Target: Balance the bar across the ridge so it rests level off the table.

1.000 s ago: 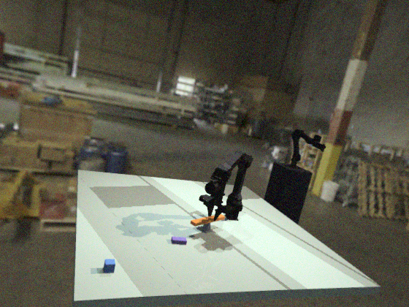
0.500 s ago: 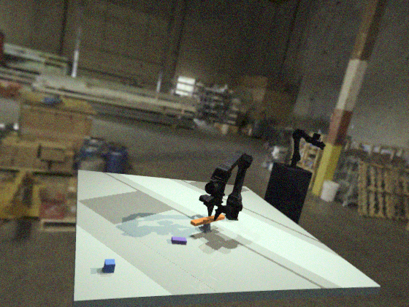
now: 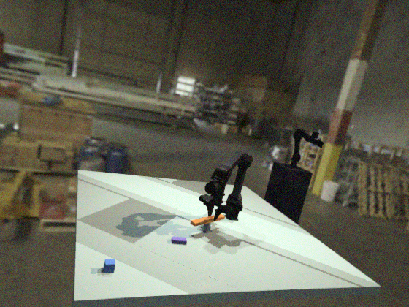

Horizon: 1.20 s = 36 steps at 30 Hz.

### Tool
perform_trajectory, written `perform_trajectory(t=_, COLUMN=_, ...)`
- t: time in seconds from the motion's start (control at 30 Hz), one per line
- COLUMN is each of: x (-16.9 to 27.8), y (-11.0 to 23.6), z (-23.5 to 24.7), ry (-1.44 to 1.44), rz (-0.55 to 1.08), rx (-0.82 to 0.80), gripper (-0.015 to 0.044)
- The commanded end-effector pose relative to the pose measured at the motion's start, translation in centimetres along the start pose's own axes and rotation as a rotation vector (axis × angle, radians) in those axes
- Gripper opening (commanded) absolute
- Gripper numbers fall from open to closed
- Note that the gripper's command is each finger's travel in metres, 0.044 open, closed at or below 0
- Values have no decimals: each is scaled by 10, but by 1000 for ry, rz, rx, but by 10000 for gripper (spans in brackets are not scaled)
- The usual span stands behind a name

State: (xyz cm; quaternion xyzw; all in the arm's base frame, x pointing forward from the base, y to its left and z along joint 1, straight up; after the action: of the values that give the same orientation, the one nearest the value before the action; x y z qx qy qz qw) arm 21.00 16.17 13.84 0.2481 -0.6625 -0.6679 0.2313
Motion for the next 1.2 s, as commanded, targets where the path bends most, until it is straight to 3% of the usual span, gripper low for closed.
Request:
perform_trajectory(t=0.0, x=0, y=0, z=0, ry=-3, rz=1, rx=0, gripper=0)
perform_trajectory(t=1.0, x=0, y=0, z=0, ry=0, rz=0, rx=0, gripper=0)
perform_trajectory(t=1.17, x=0, y=0, z=0, ry=0, rz=0, rx=0, gripper=131)
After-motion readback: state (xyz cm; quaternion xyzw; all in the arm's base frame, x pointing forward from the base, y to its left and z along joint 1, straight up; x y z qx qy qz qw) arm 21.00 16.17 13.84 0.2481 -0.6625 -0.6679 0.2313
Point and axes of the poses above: the point midway between the two fingers, 35 mm back from their tips, its own y axis back along the fingers, its own z axis across the jaws, x = y × z, the point moved 4 cm from there along y, back along the fingers, and after that the axes turned 13 degrees about y, right-handed, at the moved point
